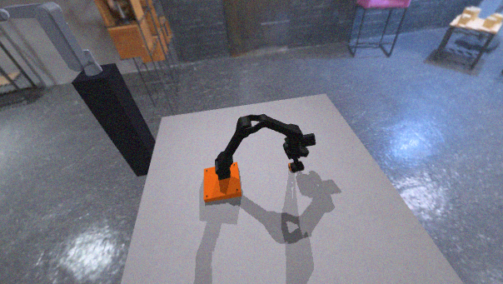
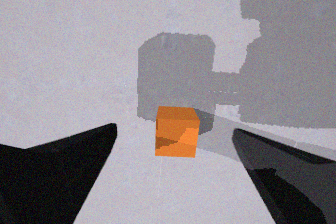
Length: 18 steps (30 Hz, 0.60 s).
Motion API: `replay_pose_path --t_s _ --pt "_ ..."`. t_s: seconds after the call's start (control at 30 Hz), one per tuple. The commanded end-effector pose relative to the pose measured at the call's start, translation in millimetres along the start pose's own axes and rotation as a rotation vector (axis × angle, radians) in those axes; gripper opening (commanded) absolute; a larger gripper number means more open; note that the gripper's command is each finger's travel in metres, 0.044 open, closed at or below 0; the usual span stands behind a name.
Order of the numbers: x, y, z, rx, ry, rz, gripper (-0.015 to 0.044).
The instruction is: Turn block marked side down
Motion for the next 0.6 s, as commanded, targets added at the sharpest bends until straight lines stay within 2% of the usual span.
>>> replay_pose_path --t_s 0.0,0.1,0.5,0.57 --pt "7.3 1.5 -0.1 0.0 0.003 0.005 0.044" --pt "9.6 1.7 -0.1 0.0 0.003 0.005 0.044" --pt "9.6 1.7 -0.1 0.0 0.003 0.005 0.0125" --pt "9.6 1.7 -0.1 0.0 0.003 0.005 0.0112"
Point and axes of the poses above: the point midway between the two fingers, 35 mm back from their tips, its own x axis out along the fingers, its own z axis across the jaws, y = z × x, the point moved 10 cm from there along -x, back along the fingers, and after that the axes turned 3 degrees about -x, right-handed, at the moved point
